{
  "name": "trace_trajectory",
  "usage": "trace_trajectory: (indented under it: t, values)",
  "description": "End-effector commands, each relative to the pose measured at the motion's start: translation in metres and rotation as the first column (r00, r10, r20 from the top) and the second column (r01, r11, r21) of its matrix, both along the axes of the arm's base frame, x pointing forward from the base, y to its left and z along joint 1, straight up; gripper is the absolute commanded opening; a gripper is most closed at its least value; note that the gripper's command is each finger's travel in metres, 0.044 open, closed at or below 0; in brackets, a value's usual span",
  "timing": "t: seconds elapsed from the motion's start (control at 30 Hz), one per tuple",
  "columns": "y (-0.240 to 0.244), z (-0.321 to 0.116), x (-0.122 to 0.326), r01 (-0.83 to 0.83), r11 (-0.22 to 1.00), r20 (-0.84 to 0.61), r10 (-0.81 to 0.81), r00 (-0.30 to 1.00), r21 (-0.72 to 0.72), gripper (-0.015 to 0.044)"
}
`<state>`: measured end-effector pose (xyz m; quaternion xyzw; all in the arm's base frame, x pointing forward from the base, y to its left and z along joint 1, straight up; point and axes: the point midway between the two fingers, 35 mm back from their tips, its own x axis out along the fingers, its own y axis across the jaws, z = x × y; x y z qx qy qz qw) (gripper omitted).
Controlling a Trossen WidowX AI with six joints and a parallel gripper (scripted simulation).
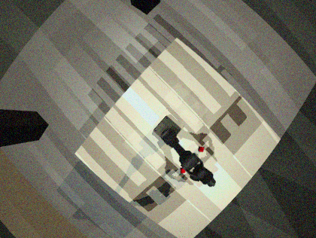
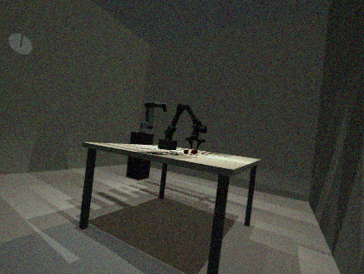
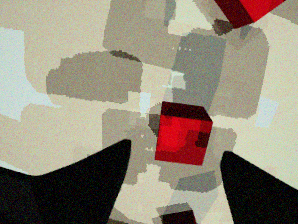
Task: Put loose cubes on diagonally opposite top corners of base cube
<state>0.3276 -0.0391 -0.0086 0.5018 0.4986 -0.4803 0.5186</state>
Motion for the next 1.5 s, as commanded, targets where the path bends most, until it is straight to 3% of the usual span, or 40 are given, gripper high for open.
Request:
trace_trajectory:
  t: [0.0, 0.5, 0.7, 1.47]
  values:
    - [0.0, -0.009, -0.003, 0.006, 1.0, -0.011, -0.006, 1.0, -0.003, 0.0265]
    - [0.0, -0.031, -0.003, 0.006, 1.0, -0.012, -0.006, 1.0, -0.003, 0.0265]
    - [0.0, -0.031, -0.003, 0.006, 1.0, -0.012, -0.006, 1.0, -0.003, 0.0107]
    - [-0.001, 0.026, 0.002, 0.006, 1.0, -0.011, -0.006, 1.0, -0.003, 0.0105]
